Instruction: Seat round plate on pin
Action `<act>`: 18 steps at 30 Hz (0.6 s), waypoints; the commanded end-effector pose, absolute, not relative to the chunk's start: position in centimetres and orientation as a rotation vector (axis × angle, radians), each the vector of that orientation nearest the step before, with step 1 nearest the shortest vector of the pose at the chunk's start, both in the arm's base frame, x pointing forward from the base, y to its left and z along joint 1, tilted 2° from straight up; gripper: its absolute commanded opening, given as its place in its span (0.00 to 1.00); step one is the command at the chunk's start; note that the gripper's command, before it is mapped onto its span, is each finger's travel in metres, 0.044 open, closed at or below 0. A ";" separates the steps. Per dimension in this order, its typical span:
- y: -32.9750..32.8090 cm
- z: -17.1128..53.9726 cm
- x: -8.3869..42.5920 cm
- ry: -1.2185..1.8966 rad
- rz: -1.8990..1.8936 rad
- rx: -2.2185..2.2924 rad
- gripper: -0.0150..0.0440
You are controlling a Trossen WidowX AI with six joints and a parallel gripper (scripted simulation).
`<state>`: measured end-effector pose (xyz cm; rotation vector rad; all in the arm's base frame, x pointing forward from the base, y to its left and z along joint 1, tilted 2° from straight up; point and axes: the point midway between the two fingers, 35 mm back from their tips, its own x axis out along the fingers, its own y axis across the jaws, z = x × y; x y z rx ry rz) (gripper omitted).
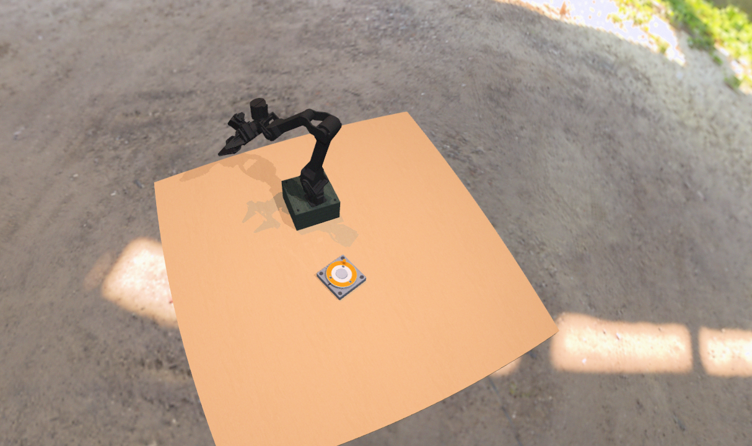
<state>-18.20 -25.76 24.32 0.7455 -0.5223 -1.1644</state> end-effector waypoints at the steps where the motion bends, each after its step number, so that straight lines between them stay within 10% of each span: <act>1: -25.9 24.3 -18.1 -0.521 -1.161 0.749 0.89; 15: -35.2 19.9 -4.5 -0.311 -0.948 0.972 0.26; 18: -35.8 19.1 -2.1 -0.259 -0.921 0.999 0.25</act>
